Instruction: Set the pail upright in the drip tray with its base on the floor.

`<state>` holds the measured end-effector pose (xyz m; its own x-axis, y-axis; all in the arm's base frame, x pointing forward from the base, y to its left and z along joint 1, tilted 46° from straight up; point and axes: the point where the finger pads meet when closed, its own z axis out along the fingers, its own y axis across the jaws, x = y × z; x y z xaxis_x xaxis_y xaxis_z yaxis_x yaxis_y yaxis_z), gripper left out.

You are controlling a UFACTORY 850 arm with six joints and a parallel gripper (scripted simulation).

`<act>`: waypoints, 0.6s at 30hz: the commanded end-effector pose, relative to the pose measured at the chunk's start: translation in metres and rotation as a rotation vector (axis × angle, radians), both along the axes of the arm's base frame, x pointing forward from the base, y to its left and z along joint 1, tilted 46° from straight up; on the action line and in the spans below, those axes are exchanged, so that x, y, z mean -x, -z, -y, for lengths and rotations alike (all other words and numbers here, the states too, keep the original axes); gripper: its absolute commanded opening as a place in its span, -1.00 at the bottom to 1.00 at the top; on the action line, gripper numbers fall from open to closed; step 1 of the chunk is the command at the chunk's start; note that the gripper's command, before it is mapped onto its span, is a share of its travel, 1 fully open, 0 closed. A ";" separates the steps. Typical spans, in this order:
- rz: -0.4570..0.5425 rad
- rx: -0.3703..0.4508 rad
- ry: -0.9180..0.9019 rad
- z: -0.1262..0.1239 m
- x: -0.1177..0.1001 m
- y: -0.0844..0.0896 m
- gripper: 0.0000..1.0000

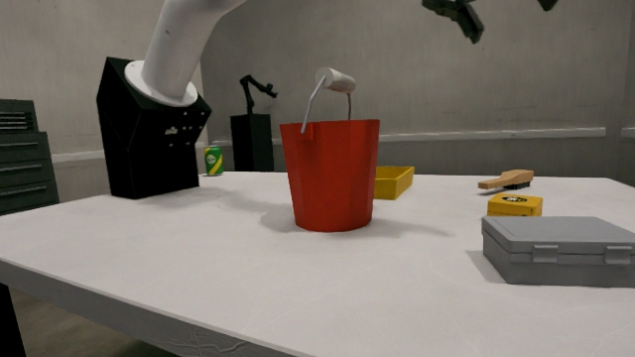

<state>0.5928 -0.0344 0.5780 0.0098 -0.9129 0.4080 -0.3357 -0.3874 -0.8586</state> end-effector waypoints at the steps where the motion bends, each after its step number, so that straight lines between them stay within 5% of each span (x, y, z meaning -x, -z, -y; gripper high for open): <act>1: -0.073 -0.048 -0.002 0.005 0.033 0.024 1.00; 5: -0.109 -0.072 -0.001 0.006 0.049 0.036 1.00; 6: -0.158 -0.105 0.001 0.007 0.069 0.054 1.00; 18: -0.347 -0.240 0.014 0.004 0.155 0.123 1.00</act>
<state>0.4646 -0.0395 0.4714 0.0926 -0.9762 0.1962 -0.5847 -0.2128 -0.7829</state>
